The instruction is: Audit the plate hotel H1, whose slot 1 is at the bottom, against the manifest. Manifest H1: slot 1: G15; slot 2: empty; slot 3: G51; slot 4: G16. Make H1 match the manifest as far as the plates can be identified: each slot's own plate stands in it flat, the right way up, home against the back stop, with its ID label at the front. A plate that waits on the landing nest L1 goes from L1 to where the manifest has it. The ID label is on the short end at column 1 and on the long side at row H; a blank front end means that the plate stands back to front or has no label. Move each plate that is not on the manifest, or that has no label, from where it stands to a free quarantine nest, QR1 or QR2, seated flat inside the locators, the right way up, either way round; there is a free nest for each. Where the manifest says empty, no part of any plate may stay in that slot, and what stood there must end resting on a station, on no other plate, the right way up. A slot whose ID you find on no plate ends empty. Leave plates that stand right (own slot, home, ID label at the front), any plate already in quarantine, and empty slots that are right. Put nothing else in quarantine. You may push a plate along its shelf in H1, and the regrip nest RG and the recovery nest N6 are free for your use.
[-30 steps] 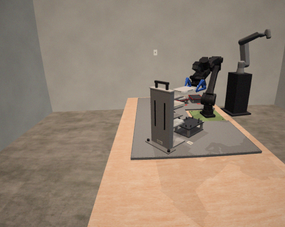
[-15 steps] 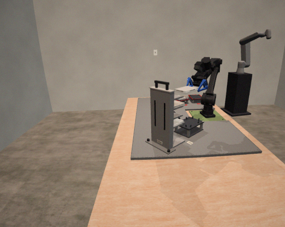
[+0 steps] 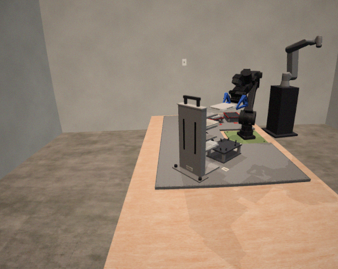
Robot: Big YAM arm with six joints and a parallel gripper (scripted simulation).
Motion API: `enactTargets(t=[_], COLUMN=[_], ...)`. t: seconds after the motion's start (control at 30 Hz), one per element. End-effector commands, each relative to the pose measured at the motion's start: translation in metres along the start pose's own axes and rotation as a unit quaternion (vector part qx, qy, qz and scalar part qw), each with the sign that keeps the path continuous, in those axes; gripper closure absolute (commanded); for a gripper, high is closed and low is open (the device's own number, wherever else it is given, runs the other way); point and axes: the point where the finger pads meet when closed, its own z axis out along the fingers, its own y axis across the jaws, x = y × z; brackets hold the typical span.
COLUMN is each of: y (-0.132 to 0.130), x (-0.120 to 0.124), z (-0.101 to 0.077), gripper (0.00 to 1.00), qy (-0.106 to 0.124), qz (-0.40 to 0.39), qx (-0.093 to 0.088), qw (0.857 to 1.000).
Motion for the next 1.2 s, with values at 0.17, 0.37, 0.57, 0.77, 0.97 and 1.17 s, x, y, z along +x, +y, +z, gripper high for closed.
enactTargets(t=[0.17, 0.37, 0.57, 0.77, 0.97, 1.17], y=[0.003, 0.003, 0.005, 0.006, 0.006, 0.006], x=[-0.002, 0.002, -0.003, 0.004, 0.007, 0.009], z=[-0.011, -0.017, -0.021, -0.015, -0.014, -0.013], gripper=[0.14, 0.14, 0.14, 0.14, 0.14, 0.14], qy=[-0.009, -0.011, -0.023, -0.019, -0.020, -0.020], qz=[0.007, 0.008, 0.013, 0.010, 0.010, 0.011], qx=[-0.007, -0.007, -0.010, -0.010, -0.010, -0.010], qw=[1.000, 1.000, 1.000, 1.000, 1.000, 1.000])
